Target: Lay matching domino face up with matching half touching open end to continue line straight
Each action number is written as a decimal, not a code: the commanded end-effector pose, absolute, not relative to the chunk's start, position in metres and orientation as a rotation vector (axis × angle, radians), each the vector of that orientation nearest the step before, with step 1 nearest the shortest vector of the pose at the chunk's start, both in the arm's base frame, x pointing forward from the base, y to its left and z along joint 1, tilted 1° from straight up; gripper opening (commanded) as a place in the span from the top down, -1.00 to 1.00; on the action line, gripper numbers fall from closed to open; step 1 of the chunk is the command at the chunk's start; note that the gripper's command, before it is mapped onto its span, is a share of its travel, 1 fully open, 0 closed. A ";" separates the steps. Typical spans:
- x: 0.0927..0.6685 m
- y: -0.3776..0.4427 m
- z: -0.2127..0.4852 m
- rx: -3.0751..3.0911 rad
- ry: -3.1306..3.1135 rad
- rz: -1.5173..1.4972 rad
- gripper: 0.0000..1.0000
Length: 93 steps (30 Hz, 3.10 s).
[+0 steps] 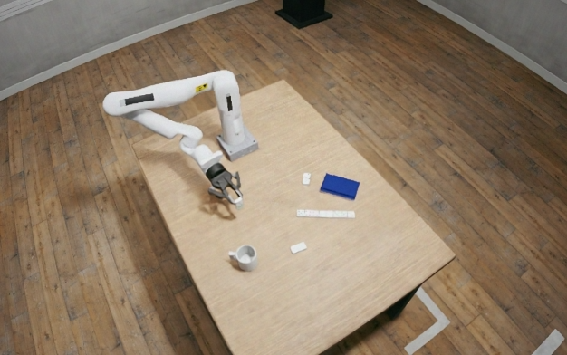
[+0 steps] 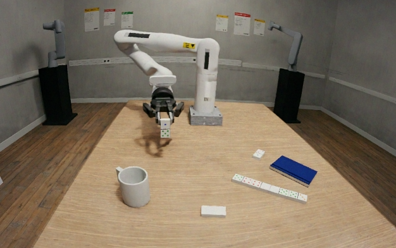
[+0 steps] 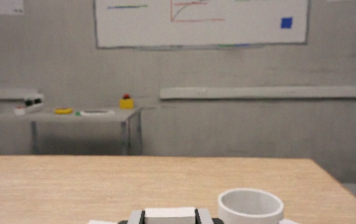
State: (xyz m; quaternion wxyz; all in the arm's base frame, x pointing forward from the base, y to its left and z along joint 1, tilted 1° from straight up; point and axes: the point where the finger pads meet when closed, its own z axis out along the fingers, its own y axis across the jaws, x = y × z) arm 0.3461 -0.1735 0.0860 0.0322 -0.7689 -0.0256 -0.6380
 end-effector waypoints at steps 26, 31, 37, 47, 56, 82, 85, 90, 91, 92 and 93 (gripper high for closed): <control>0.345 -0.173 0.019 -2.368 -0.082 -1.967 0.38; 0.345 -0.172 0.008 -2.368 -0.082 -1.967 0.38; 0.345 -0.172 0.001 -2.368 -0.082 -1.967 0.38; 0.345 -0.172 -0.002 -2.368 -0.082 -1.967 0.38; 0.345 -0.172 -0.002 -2.368 -0.082 -1.967 0.38; 0.345 -0.172 -0.002 -2.368 -0.082 -1.967 0.03; 0.345 -0.172 -0.002 -2.368 -0.082 -1.967 0.03; 0.345 -0.172 -0.002 -2.368 -0.082 -1.967 0.03; 0.345 -0.172 -0.002 -2.368 -0.082 -1.967 0.03; 0.345 -0.172 -0.002 -2.368 -0.082 -1.967 0.03; 0.345 -0.172 -0.002 -2.368 -0.082 -1.967 0.03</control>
